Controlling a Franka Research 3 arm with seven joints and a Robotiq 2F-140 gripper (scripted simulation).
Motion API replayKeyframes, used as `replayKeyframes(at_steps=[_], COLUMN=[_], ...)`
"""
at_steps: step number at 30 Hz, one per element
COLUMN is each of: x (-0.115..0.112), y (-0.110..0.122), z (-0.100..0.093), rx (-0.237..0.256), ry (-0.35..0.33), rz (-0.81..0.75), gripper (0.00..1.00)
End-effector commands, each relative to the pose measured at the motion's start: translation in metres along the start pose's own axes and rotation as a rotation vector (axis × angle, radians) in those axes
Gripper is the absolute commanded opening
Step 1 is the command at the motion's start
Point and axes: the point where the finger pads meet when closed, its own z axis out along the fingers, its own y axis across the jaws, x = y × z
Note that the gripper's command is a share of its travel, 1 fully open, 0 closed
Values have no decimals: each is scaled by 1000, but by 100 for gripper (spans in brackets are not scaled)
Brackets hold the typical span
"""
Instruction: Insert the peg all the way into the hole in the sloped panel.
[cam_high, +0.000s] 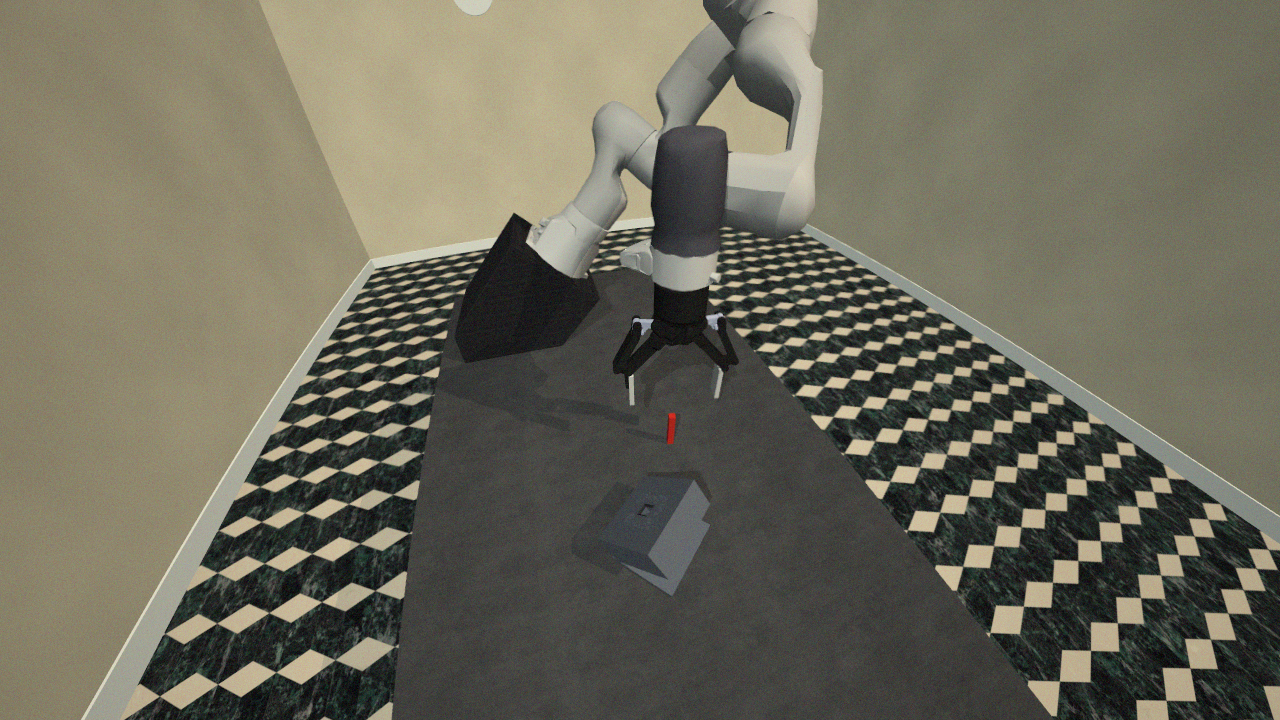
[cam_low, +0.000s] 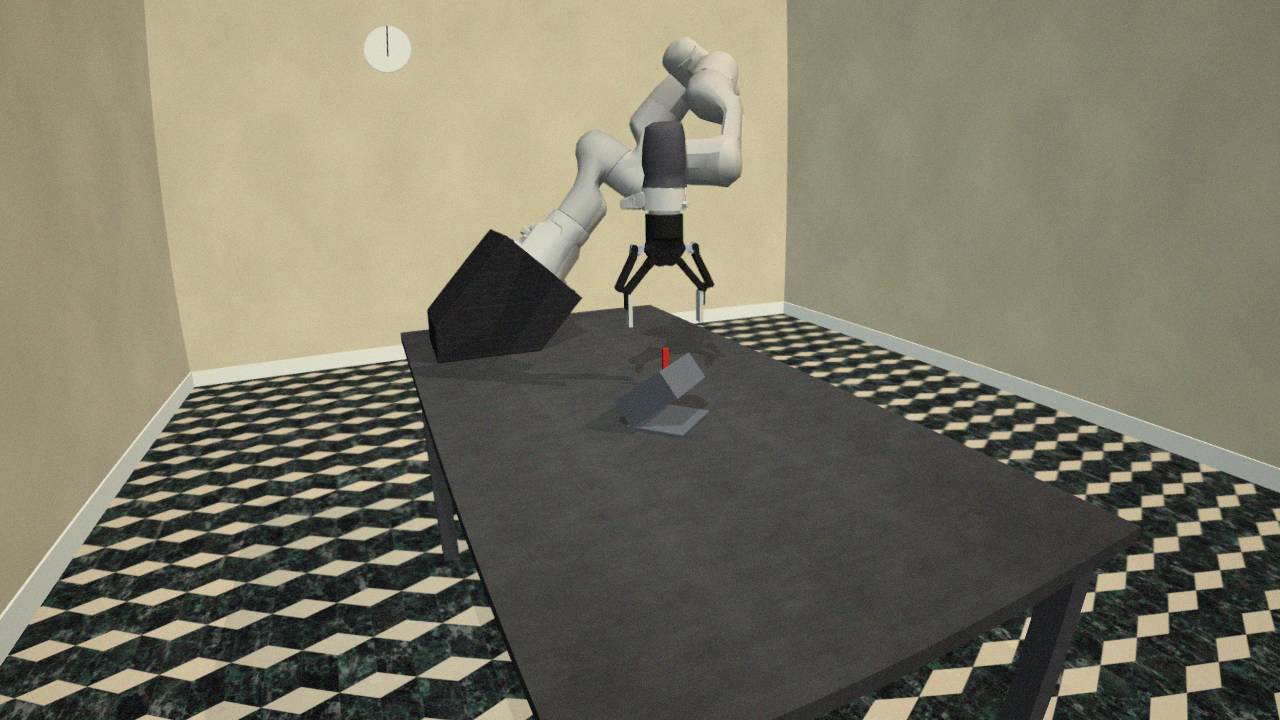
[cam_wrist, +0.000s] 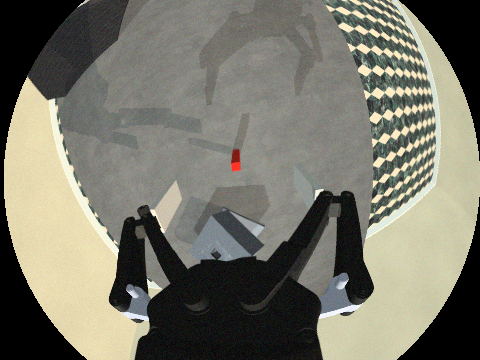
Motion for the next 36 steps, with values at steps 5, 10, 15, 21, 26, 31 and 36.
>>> replayKeyframes(at_steps=[5, 10, 15, 21, 26, 31, 36], x=[0, 0, 0, -1, -1, -1, -2], y=[2, 0, 0, 1, 1, 1, 1], z=[13, 20, 25, 35, 43, 50, 56], rx=[0, 1, 1, 1, 1, 1, 1], ry=[2, 3, 3, 3, 3, 3, 3], rz=[18, 18, 18, 18, 18, 18, 18], gripper=[100, 100, 100, 100, 100, 100, 100])
